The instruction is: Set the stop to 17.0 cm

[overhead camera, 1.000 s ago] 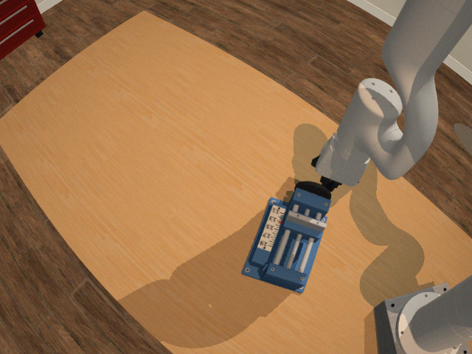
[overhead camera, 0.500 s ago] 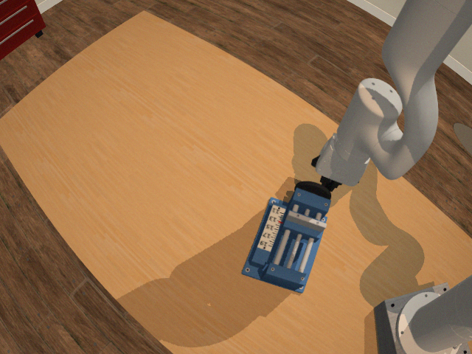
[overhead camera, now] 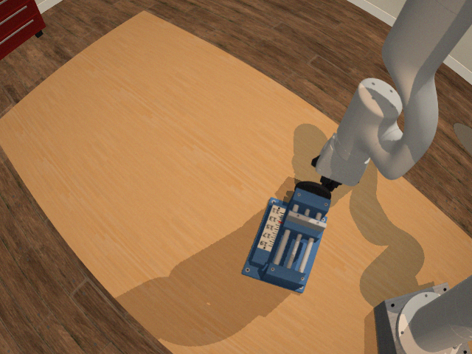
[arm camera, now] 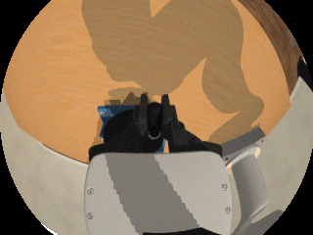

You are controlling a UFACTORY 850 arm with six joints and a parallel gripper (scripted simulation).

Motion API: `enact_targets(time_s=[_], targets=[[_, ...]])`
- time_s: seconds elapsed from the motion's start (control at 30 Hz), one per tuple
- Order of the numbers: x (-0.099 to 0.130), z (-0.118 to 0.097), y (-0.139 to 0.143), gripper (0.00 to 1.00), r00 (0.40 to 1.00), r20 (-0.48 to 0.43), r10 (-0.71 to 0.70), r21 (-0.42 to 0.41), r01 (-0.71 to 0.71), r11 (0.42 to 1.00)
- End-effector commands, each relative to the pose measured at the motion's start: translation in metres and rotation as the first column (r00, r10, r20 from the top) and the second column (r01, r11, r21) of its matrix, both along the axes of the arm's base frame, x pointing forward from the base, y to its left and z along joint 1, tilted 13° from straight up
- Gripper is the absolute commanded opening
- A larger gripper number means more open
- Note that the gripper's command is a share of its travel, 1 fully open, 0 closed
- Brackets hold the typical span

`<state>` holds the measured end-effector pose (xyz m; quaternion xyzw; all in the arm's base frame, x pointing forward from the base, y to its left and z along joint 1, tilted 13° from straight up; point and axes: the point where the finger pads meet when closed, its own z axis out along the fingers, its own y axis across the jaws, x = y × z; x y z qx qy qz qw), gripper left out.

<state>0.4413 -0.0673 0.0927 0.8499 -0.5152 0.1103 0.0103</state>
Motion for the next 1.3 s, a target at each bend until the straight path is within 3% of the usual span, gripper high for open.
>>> enact_targets(time_s=[0.0, 1.27], targets=[[0.0003, 0.0006, -0.0002, 0.06, 1.000, 0.001, 0.000, -0.001, 0.000, 1.000], [0.0014, 0.0070, 0.0017, 0.06, 1.000, 0.001, 0.000, -0.001, 0.000, 1.000]])
